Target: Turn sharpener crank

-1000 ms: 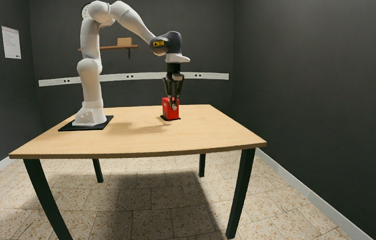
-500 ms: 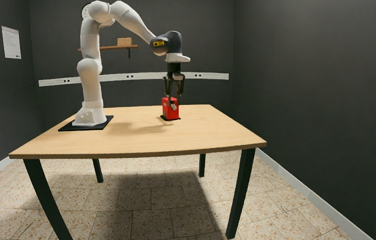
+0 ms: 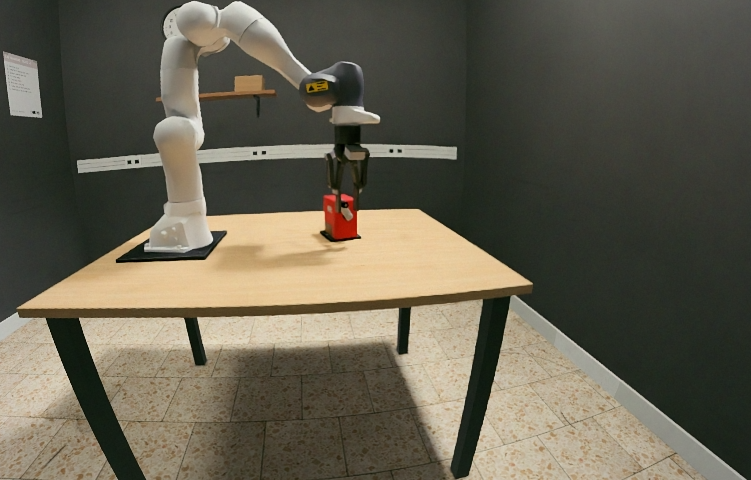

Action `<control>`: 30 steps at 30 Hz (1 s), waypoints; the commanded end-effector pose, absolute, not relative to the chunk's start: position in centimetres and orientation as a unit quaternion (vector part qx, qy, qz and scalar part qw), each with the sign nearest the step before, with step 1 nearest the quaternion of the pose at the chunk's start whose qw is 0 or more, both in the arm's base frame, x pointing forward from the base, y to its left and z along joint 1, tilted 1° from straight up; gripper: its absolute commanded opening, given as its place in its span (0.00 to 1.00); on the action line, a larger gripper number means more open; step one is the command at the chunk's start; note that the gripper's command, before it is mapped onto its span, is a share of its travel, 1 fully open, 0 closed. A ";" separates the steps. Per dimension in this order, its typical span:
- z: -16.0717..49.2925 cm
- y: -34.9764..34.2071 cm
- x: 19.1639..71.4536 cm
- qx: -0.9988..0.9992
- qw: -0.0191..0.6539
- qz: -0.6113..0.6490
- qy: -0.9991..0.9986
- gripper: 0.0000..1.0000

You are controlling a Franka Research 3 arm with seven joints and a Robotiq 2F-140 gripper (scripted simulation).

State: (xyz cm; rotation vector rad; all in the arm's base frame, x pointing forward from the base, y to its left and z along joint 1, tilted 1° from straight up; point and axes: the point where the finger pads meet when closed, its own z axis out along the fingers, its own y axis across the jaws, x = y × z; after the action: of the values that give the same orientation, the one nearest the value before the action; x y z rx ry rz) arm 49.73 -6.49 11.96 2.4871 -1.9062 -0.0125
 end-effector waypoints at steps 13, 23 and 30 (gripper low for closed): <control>11.9 -6.4 49.8 0.792 0.003 -0.004 -0.610 0.39; 12.0 -6.4 49.8 0.792 0.003 -0.004 -0.610 0.39; 12.6 -6.4 49.8 0.792 0.003 -0.004 -0.610 0.39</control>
State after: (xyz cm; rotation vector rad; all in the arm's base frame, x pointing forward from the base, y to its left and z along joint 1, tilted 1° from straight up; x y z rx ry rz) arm 49.85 -6.50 12.20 2.4880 -1.9079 -0.0095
